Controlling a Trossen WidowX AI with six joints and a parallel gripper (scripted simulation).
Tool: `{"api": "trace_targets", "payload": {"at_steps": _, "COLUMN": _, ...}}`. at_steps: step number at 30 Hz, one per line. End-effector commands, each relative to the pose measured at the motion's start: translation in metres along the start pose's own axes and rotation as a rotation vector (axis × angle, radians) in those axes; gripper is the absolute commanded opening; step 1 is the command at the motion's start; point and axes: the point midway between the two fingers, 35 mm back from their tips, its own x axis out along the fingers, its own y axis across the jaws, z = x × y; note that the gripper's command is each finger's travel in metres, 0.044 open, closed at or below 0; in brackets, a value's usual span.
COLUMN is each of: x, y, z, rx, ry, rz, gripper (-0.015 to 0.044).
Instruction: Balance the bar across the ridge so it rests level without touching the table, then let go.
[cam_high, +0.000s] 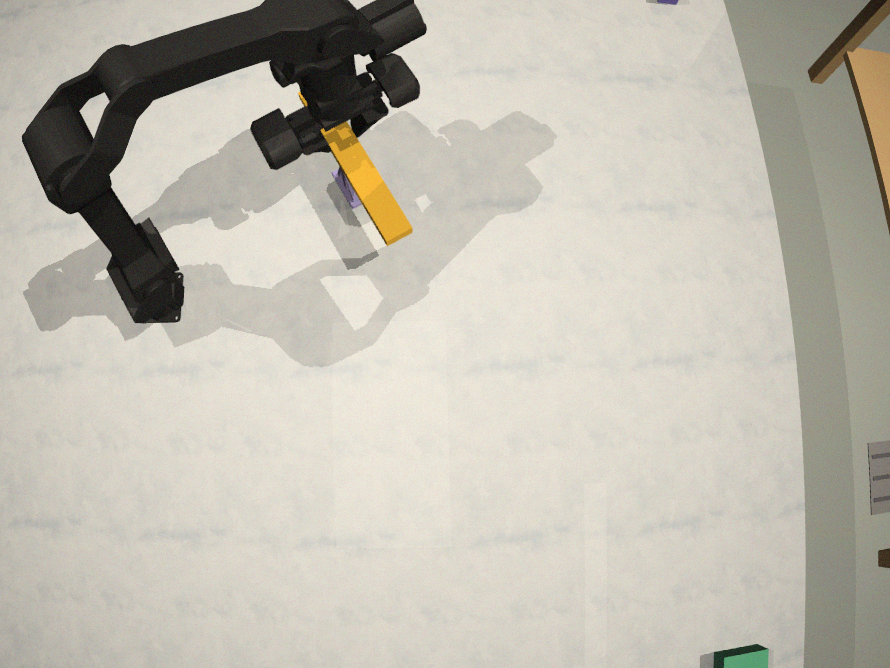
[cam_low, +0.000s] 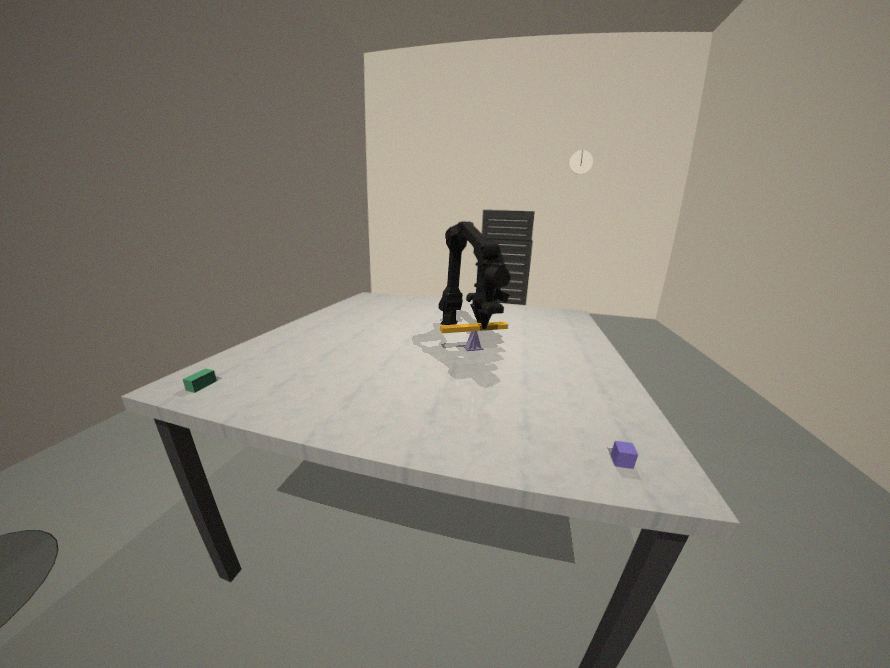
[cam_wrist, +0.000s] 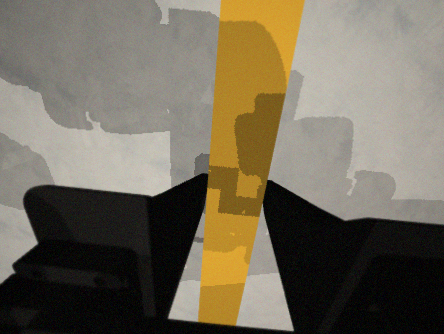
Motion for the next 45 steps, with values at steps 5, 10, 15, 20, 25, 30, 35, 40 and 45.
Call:
{"api": "trace_targets", "payload": {"at_steps": 5, "x": 0.000, "y": 0.000, "z": 0.000, "rx": 0.000, "ry": 0.000, "rz": 0.000, "gripper": 0.0172}}
{"api": "trace_targets", "payload": {"at_steps": 10, "x": 0.000, "y": 0.000, "z": 0.000, "rx": 0.000, "ry": 0.000, "rz": 0.000, "gripper": 0.0173}}
{"api": "trace_targets", "payload": {"at_steps": 15, "x": 0.000, "y": 0.000, "z": 0.000, "rx": 0.000, "ry": 0.000, "rz": 0.000, "gripper": 0.0185}}
{"api": "trace_targets", "payload": {"at_steps": 20, "x": 0.000, "y": 0.000, "z": 0.000, "rx": 0.000, "ry": 0.000, "rz": 0.000, "gripper": 0.0185}}
{"api": "trace_targets", "payload": {"at_steps": 25, "x": 0.000, "y": 0.000, "z": 0.000, "rx": 0.000, "ry": 0.000, "rz": 0.000, "gripper": 0.0264}}
{"api": "trace_targets", "payload": {"at_steps": 30, "x": 0.000, "y": 0.000, "z": 0.000, "rx": 0.000, "ry": 0.000, "rz": 0.000, "gripper": 0.0395}}
{"api": "trace_targets", "payload": {"at_steps": 35, "x": -0.002, "y": 0.000, "z": 0.000, "rx": 0.000, "ry": 0.000, "rz": 0.000, "gripper": 0.0440}}
{"api": "trace_targets", "payload": {"at_steps": 40, "x": -0.050, "y": -0.005, "z": 0.000, "rx": 0.000, "ry": 0.000, "rz": -0.004, "gripper": 0.0440}}
{"api": "trace_targets", "payload": {"at_steps": 45, "x": -0.098, "y": 0.000, "z": 0.000, "rx": 0.000, "ry": -0.001, "rz": -0.007, "gripper": 0.0440}}
